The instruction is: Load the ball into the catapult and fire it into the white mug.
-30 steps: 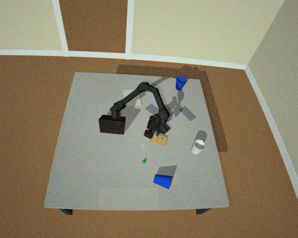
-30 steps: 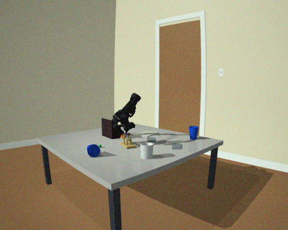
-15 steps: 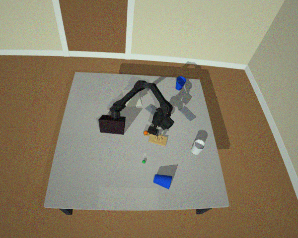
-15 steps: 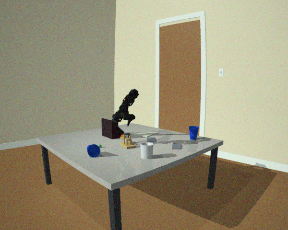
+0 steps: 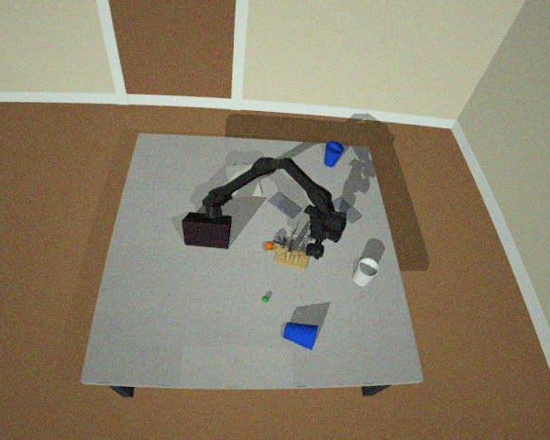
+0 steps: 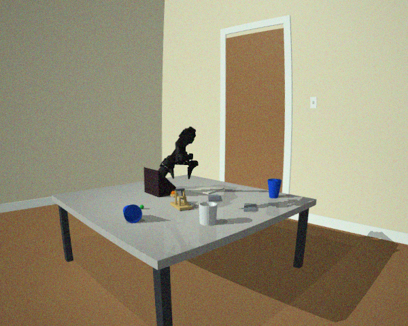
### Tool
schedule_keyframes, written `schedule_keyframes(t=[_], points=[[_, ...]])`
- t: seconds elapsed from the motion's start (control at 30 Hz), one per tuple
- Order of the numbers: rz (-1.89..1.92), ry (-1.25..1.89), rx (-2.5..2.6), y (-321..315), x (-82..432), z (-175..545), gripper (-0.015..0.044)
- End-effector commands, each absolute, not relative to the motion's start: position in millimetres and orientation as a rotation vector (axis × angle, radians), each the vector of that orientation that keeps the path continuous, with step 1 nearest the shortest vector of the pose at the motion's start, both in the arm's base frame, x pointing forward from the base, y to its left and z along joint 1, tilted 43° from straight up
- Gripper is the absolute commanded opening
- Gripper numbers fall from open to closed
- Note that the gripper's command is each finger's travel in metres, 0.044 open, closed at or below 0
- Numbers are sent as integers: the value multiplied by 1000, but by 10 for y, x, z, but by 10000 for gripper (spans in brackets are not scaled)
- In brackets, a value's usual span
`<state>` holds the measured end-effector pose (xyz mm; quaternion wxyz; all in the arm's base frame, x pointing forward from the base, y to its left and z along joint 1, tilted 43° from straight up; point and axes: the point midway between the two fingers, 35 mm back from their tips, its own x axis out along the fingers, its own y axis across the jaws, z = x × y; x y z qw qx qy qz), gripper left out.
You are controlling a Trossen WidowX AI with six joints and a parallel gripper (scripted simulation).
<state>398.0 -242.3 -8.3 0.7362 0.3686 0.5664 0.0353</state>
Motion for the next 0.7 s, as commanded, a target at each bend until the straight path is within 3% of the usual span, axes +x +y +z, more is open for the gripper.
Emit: schedule_keyframes(t=[0.0, 0.4, 0.67], points=[[44, 1109, 809, -2649, 4342, -6, 440], [50, 739, 784, -3152, 5193, 458, 440], [53, 721, 782, -3171, 5229, 489, 440]])
